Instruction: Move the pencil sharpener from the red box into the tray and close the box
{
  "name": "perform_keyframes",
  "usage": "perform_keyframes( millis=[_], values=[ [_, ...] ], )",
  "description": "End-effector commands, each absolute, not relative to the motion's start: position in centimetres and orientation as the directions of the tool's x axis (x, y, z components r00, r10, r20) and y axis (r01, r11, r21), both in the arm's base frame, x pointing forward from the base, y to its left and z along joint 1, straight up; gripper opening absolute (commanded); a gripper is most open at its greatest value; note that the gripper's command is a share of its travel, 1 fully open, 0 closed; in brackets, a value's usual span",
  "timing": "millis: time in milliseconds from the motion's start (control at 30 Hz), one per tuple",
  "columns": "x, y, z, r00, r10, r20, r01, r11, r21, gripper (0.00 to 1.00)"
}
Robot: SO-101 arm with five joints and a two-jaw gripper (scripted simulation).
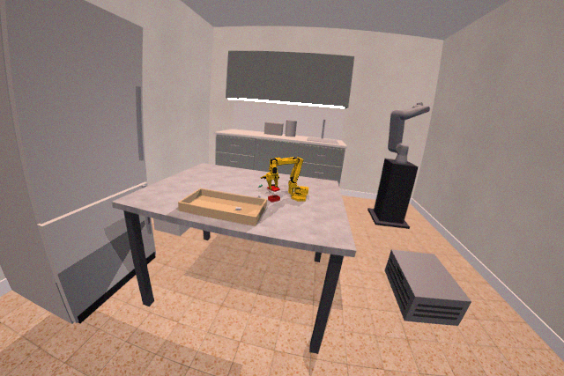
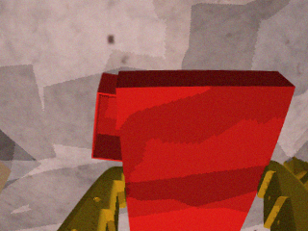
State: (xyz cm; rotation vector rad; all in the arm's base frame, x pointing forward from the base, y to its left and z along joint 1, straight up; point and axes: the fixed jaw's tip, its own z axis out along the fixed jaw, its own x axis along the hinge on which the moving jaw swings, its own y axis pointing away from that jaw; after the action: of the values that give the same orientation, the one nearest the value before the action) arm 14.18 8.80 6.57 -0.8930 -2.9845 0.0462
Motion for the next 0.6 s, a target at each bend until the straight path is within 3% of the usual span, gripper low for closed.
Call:
perform_keyframes(
  millis=[0, 567],
  values=[
    [13.93, 10.21, 6.99, -0.847, 0.532, 0.000, 0.532, 0.847, 0.000, 0.24],
    [13.57, 10.73, 6.99, -0.853, 0.522, 0.000, 0.522, 0.853, 0.000, 0.24]
  ],
)
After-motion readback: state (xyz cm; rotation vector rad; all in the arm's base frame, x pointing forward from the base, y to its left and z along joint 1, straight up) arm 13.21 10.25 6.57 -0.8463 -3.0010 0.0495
